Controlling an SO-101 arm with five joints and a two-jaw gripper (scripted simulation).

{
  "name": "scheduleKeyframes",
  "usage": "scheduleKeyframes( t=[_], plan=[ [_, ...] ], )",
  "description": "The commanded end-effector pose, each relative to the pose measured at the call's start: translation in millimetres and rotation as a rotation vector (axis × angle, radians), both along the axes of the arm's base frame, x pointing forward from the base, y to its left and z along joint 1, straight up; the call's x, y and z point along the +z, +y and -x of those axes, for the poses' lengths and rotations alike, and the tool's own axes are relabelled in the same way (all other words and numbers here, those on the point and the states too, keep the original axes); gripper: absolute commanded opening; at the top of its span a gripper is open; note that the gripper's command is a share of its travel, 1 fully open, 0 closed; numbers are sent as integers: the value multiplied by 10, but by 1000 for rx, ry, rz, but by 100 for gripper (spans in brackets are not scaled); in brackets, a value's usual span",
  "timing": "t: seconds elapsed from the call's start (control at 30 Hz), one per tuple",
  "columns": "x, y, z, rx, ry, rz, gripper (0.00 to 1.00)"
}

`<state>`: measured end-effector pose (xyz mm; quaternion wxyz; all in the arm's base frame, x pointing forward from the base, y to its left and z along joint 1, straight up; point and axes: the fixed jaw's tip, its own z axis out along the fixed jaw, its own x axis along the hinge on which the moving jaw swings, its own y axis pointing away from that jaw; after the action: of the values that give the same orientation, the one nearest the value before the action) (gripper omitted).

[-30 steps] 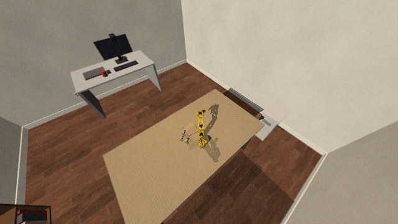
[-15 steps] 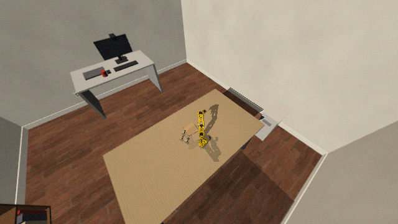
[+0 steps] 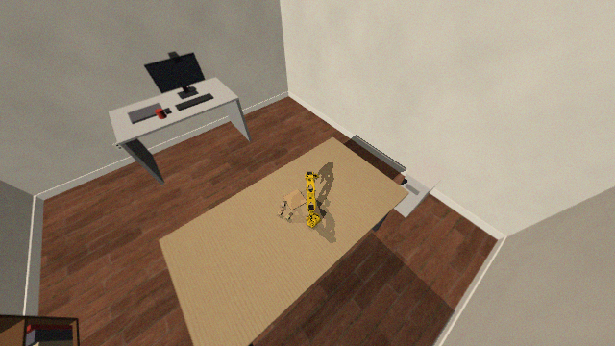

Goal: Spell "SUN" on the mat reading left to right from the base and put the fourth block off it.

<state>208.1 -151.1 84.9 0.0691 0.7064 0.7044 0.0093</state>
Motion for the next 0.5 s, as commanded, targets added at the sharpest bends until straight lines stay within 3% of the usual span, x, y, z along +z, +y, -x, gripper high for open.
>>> scheduleKeyframes(
  t=[0.0, 0.17, 0.47],
  plan=[
    [-35, -29, -20, -9, 4, -5, 32],
    [-165, -14, 0, -9, 49, -39, 32],
    [-174, -13, 1, -9, 53, -42, 32]
  ],
)
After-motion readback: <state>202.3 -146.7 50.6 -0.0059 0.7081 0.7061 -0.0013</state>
